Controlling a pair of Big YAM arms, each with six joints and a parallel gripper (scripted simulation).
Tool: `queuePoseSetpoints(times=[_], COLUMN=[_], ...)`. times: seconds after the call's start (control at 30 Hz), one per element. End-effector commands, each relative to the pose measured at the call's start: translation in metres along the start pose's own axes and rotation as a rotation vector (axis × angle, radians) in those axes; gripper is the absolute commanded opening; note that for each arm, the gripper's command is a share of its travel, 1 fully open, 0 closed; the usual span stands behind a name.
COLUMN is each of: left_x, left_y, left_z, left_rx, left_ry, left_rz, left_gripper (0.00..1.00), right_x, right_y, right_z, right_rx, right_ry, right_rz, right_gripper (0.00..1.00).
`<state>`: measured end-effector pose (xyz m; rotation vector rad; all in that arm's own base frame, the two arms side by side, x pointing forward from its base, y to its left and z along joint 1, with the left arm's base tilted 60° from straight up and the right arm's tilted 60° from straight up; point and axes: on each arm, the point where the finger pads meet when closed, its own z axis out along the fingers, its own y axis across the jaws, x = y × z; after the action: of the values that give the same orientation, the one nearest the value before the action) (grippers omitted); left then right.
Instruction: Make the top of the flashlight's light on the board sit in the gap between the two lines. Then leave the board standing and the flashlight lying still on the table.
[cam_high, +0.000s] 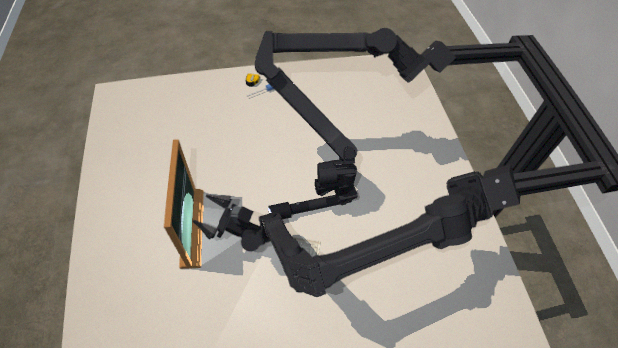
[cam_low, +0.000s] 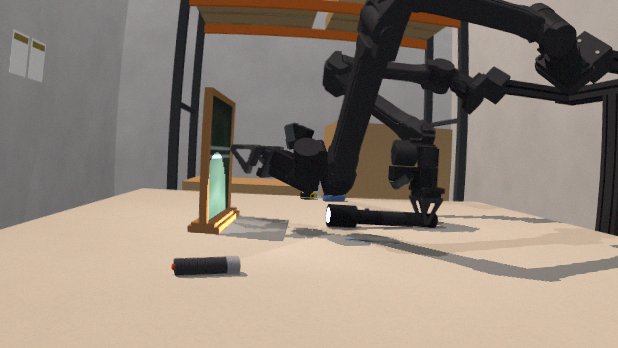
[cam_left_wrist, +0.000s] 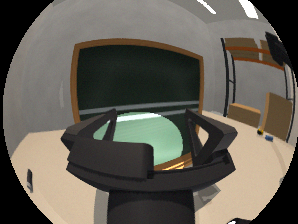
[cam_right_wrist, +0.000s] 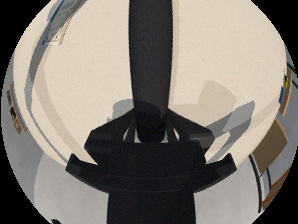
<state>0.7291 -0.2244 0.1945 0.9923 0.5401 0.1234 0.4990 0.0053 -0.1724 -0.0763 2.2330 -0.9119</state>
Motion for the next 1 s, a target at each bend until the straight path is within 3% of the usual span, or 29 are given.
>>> queuePoseSetpoints(times=[0.0,0.97], left_x=[-0.0339,-0.0336], left_y=[-0.0035,0.0001], left_z=[0.0287,0.0328], left_rx=[0.002,0.0], left_ry=[-0.06,-0.062], left_rz=[0.009,0.019], left_gripper=[1.0,1.0], right_x=[0.0184,0.0184], right_y=[-0.0048,-0.0048], right_z=[-0.0032,-0.0032], right_rx=[-0.009,-0.009], right_ry=[0.03,0.03], right_rz=[-0.04,-0.04], right_gripper=[0.29,0.29])
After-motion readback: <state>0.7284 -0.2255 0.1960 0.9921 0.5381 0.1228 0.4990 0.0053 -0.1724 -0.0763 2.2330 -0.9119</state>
